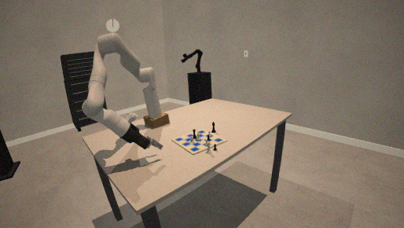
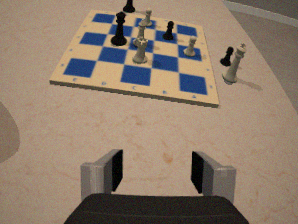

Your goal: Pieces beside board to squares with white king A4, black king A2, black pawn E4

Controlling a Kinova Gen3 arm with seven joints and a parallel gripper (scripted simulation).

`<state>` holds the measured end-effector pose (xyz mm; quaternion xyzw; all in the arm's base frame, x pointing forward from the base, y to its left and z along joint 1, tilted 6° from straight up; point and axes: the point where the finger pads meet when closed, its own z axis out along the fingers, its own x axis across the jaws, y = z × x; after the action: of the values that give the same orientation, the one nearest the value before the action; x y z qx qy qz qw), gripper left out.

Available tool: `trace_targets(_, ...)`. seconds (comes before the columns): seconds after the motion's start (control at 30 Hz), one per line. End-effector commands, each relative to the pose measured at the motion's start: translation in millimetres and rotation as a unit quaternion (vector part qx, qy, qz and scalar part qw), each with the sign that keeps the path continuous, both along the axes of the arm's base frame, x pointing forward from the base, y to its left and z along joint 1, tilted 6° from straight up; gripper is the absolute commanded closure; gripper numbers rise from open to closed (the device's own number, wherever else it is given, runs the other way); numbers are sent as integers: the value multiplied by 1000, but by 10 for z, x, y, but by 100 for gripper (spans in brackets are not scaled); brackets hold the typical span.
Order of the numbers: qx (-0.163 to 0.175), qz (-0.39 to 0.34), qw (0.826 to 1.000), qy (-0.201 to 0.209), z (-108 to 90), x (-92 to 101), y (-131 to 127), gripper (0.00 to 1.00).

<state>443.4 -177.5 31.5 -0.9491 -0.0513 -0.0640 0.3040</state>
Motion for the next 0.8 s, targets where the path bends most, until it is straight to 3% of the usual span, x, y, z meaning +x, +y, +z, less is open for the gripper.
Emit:
trace_targets(0.0, 27, -12, 999, 30, -155, -82, 66, 0)
trace_targets(0.23, 53, -25, 997, 59, -265, -167, 127, 0)
trace_targets(0.77, 61, -30, 995, 69, -297, -203, 154, 0)
